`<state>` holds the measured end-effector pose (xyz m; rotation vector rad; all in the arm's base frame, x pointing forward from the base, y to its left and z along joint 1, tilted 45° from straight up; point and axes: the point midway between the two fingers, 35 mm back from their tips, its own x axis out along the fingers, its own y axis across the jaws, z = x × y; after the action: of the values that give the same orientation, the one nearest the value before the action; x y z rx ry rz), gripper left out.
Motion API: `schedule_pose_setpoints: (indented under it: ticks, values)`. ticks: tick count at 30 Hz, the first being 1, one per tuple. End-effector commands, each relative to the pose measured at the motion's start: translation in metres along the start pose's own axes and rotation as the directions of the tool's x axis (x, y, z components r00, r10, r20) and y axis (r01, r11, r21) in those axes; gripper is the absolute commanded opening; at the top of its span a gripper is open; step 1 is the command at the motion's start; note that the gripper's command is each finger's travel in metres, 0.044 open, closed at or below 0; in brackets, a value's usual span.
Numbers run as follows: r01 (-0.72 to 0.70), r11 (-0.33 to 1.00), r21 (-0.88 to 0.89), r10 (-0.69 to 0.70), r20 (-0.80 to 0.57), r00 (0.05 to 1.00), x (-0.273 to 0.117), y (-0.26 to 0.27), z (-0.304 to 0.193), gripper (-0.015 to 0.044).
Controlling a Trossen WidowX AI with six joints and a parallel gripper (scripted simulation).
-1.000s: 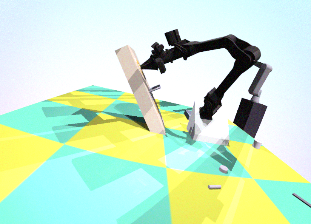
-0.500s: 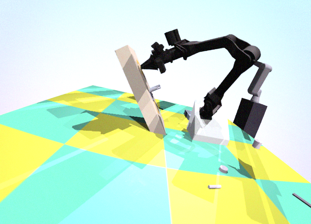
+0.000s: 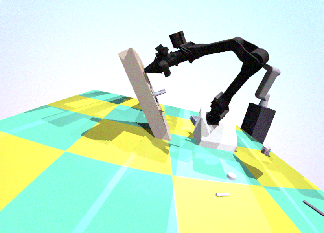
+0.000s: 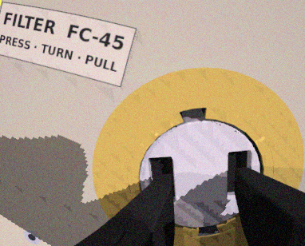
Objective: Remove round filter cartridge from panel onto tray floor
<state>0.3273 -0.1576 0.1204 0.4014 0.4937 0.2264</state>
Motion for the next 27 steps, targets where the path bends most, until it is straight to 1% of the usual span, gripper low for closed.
schedule_pose_setpoints:
  ticks: [1, 27]
  values:
    - [0.004, 1.0, 0.001, -0.004, 0.002, 1.0, 0.0011, -0.0005, 0.0015, 0.011]
    - [0.004, 1.0, 0.001, -0.004, 0.002, 1.0, 0.0011, -0.0004, -0.001, 0.011]
